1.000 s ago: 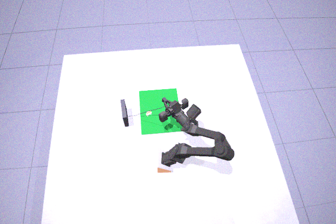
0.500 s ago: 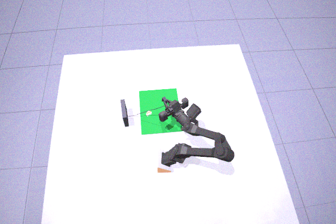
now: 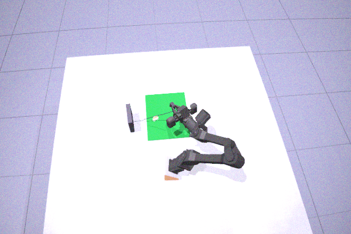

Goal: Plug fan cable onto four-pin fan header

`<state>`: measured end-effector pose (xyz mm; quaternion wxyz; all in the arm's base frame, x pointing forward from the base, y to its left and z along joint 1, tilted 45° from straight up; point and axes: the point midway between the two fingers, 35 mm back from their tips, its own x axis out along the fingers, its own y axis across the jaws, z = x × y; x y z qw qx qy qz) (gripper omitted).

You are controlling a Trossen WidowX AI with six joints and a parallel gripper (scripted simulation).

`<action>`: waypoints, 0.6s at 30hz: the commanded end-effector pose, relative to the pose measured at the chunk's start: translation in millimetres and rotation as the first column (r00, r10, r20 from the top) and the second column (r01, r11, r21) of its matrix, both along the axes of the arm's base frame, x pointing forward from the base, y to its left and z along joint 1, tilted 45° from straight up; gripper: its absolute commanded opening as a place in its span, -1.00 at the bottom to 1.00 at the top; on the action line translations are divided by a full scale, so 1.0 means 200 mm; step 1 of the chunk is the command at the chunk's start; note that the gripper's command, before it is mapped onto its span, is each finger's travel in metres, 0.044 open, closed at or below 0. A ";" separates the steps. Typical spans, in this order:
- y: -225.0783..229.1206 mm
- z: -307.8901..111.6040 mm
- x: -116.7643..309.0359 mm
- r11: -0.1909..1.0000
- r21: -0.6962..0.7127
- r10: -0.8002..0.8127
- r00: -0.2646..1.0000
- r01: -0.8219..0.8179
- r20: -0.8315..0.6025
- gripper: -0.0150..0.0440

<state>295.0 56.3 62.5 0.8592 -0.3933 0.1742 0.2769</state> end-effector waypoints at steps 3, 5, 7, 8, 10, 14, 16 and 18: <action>-0.02 -0.01 0.00 1.000 -0.003 0.008 1.000 -0.008 0.003 -0.49; -0.03 -0.02 0.00 1.000 -0.004 0.008 1.000 -0.008 0.003 -0.49; -0.04 -0.02 0.00 1.000 -0.004 0.008 1.000 -0.008 0.003 -0.49; -0.04 -0.02 0.00 1.000 -0.004 0.008 1.000 -0.008 0.003 -0.49; -0.05 -0.03 0.00 1.000 -0.004 0.008 1.000 -0.008 0.003 -0.49; -0.07 -0.04 -0.01 1.000 -0.004 0.008 1.000 -0.008 0.003 -0.49; -0.07 -0.04 -0.01 1.000 -0.004 0.008 1.000 -0.008 0.003 -0.49; -0.08 -0.05 -0.01 1.000 -0.004 0.008 1.000 -0.008 0.003 -0.49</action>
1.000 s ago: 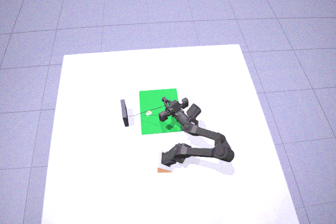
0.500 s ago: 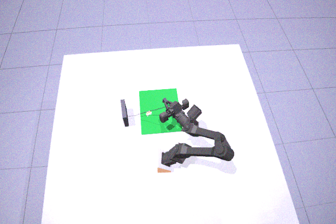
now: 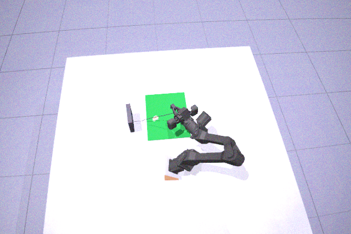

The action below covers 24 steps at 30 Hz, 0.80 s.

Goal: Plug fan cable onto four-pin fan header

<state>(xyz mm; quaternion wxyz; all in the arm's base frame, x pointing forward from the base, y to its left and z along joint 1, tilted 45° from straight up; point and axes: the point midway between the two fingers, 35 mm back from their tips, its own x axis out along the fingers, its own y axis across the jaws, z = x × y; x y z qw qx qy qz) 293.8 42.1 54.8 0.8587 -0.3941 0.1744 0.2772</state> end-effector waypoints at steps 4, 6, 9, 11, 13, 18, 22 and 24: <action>-0.02 -0.02 0.00 1.000 -0.003 0.007 1.000 -0.007 0.003 -0.49; -0.03 -0.02 0.00 1.000 -0.003 0.007 1.000 -0.007 0.003 -0.49; -0.04 -0.03 0.00 1.000 -0.003 0.007 1.000 -0.007 0.003 -0.49; -0.04 -0.04 0.00 1.000 -0.003 0.007 1.000 -0.007 0.003 -0.49; -0.05 -0.05 0.00 1.000 -0.003 0.007 1.000 -0.007 0.003 -0.49; -0.07 -0.06 0.00 1.000 -0.003 0.007 1.000 -0.007 0.003 -0.49; -0.08 -0.07 0.00 1.000 -0.003 0.007 1.000 -0.007 0.003 -0.49; -0.08 -0.08 0.00 1.000 -0.003 0.007 1.000 -0.007 0.003 -0.49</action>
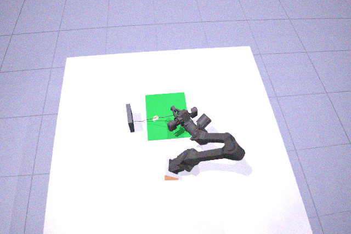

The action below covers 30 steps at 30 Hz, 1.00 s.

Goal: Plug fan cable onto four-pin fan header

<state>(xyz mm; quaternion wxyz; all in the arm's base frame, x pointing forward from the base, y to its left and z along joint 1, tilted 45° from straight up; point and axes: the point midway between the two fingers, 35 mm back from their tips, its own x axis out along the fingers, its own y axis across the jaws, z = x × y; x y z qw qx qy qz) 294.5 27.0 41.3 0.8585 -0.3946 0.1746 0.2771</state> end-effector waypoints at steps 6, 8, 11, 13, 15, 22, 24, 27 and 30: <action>-0.03 -0.03 0.00 1.000 -0.003 0.007 1.000 -0.007 0.003 -0.49; -0.03 -0.04 0.00 1.000 -0.003 0.007 1.000 -0.007 0.002 -0.49; -0.04 -0.04 0.00 1.000 -0.003 0.007 1.000 -0.007 0.002 -0.49; -0.05 -0.05 0.00 1.000 -0.003 0.007 1.000 -0.007 0.002 -0.49; -0.05 -0.06 0.00 1.000 -0.003 0.007 1.000 -0.007 0.002 -0.49; -0.07 -0.08 0.01 1.000 -0.003 0.007 1.000 -0.007 0.002 -0.49; -0.08 -0.08 0.01 1.000 -0.003 0.007 1.000 -0.007 0.002 -0.49; -0.09 -0.09 0.01 1.000 -0.003 0.007 1.000 -0.007 0.002 -0.49; -0.10 -0.10 0.01 1.000 -0.003 0.007 1.000 -0.007 0.002 -0.49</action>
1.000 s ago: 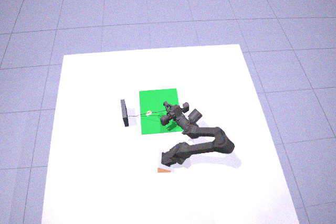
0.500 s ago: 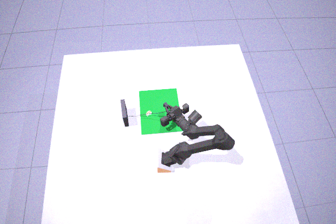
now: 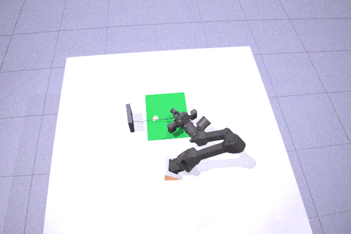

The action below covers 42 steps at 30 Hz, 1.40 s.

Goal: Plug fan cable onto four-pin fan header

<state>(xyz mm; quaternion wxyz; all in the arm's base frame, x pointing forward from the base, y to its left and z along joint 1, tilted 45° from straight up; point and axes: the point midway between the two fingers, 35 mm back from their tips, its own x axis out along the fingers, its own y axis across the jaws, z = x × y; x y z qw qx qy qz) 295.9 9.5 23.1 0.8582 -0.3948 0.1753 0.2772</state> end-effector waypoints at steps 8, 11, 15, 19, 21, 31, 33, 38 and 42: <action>-0.03 -0.03 0.00 1.000 -0.002 0.007 1.000 -0.007 0.003 -0.49; -0.04 -0.04 0.00 1.000 -0.002 0.007 1.000 -0.007 0.003 -0.49; -0.05 -0.06 0.01 1.000 -0.003 0.007 1.000 -0.007 0.003 -0.49; -0.06 -0.07 0.01 1.000 -0.003 0.007 1.000 -0.007 0.003 -0.49; -0.07 -0.07 0.01 1.000 -0.003 0.007 1.000 -0.007 0.002 -0.49; -0.10 -0.10 0.01 1.000 -0.003 0.007 1.000 -0.007 0.002 -0.49; -0.11 -0.11 0.01 1.000 -0.003 0.007 1.000 -0.007 0.002 -0.49; -0.10 -0.10 0.01 1.000 -0.001 0.000 1.000 0.000 -0.002 -0.49; -0.10 -0.10 0.01 1.000 -0.001 0.000 1.000 0.000 -0.002 -0.49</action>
